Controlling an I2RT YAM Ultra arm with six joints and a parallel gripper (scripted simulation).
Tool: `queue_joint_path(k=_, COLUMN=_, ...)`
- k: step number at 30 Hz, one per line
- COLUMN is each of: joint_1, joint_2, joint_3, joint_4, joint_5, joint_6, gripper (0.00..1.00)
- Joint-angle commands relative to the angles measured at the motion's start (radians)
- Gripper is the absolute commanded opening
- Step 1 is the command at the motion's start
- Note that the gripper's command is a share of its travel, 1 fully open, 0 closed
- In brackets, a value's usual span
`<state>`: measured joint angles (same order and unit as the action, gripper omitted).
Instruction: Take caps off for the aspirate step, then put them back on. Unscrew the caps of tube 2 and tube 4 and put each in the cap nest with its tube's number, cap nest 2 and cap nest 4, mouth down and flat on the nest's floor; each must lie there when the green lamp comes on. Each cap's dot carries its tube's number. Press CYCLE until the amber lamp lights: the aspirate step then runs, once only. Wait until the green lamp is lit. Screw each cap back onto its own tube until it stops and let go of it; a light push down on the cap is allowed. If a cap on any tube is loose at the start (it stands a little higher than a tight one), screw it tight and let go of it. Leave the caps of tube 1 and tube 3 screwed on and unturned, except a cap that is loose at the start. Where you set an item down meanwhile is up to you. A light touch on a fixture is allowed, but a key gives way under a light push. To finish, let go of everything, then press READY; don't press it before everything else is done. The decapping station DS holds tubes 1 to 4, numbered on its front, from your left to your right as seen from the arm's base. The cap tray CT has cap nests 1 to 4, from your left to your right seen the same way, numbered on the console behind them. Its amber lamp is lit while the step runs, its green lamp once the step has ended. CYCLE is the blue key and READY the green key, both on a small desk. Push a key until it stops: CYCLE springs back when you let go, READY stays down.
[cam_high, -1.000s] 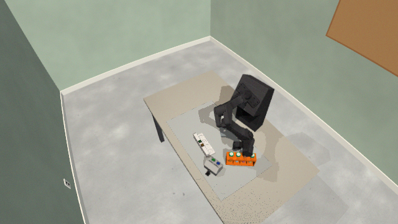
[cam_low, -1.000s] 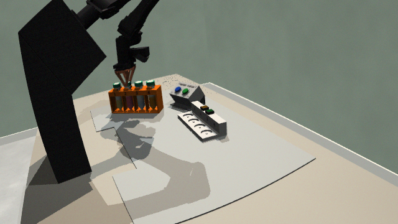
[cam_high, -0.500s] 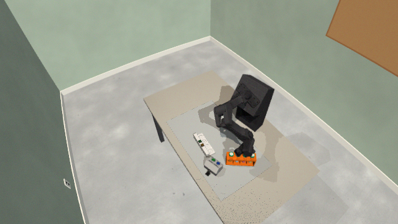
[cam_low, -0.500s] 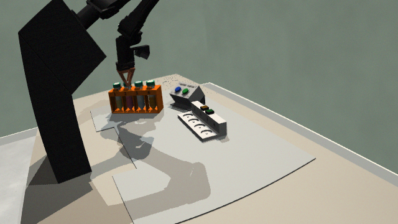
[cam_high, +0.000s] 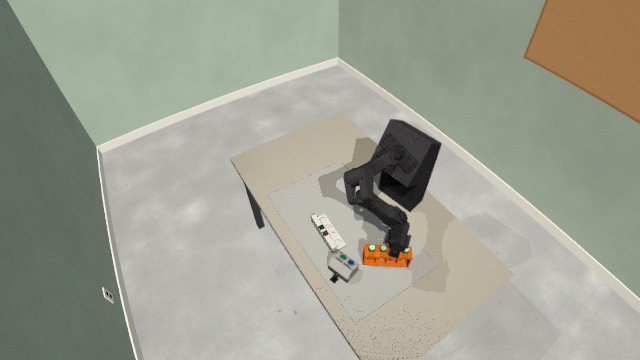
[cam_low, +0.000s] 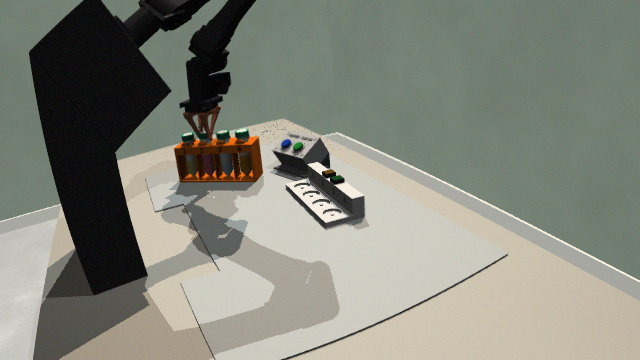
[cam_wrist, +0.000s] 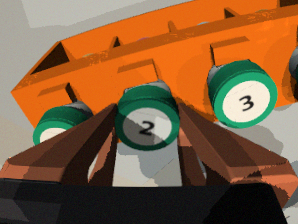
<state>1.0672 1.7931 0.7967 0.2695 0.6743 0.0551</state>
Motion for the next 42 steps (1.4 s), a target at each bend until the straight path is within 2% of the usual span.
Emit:
queue_joint_path(k=1, joint_1=0.005, joint_2=-0.006, joint_3=-0.001, joint_4=0.000, joint_5=0.001, joint_6=-0.250, gripper=0.00)
queue_joint_path(k=4, joint_1=0.005, joint_2=-0.006, joint_3=-0.002, joint_4=-0.001, joint_5=0.001, joint_6=-0.400, gripper=0.00)
queue_joint_path(k=6, joint_1=0.005, joint_2=-0.006, joint_3=-0.002, joint_4=-0.001, joint_5=0.001, joint_6=-0.400, gripper=0.00)
queue_joint_path(k=21, joint_1=0.005, joint_2=-0.007, joint_3=-0.002, joint_4=-0.001, joint_5=0.002, joint_6=-1.150, gripper=0.00)
queue_joint_path(k=23, joint_1=0.005, joint_2=-0.007, joint_3=-0.002, joint_4=-0.001, joint_5=0.002, joint_6=-1.150, gripper=0.00)
queue_joint_path(k=32, joint_1=0.006, joint_2=-0.007, joint_3=-0.002, joint_4=-0.002, joint_5=0.002, joint_6=-1.599, gripper=0.00)
queue_joint_path(k=42, joint_1=0.006, joint_2=-0.007, joint_3=-0.002, joint_4=-0.002, joint_5=0.002, joint_6=-1.629, gripper=0.00)
